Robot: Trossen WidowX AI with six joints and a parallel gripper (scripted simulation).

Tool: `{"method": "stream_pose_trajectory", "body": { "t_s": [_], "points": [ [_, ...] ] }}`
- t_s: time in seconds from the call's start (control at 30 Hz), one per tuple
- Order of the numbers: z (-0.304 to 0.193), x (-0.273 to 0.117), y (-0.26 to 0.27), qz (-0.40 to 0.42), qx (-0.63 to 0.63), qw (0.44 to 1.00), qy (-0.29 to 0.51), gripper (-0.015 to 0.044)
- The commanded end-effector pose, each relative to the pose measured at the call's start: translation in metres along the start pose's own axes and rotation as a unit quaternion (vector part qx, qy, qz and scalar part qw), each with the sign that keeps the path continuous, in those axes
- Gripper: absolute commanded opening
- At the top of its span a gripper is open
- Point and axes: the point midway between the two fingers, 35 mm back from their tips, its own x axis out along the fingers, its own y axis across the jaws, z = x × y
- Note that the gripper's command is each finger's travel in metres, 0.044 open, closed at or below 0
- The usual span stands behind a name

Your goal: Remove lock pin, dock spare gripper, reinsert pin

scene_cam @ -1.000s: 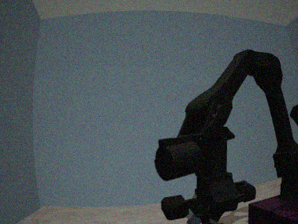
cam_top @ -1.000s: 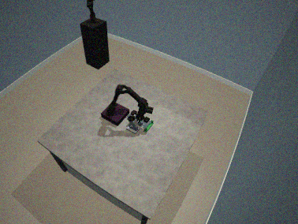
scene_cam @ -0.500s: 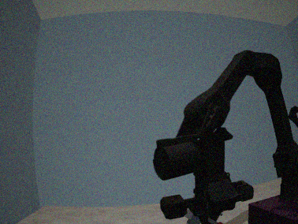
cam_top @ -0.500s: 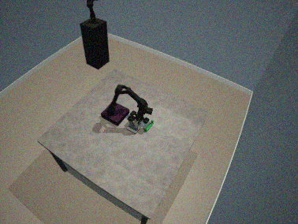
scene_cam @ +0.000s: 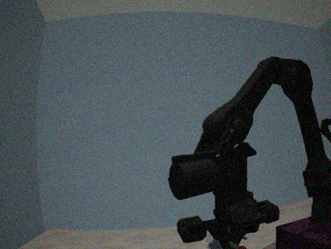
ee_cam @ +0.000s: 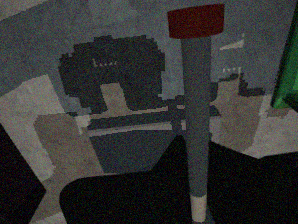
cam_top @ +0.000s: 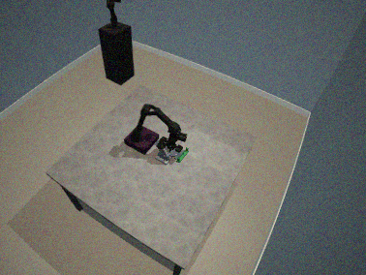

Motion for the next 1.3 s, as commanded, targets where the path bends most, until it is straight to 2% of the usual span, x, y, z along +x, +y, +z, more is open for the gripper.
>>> {"method": "stream_pose_trajectory", "body": {
  "t_s": [0.0,0.27,1.27],
  "points": [
    [-0.002,0.000,0.000,-0.001,-0.001,1.000,0.001,0.0000],
    [0.000,0.000,0.000,0.000,0.000,1.000,0.000,0.0200],
    [0.021,-0.046,0.005,0.008,-0.007,1.000,0.005,0.0200]
  ]
}}
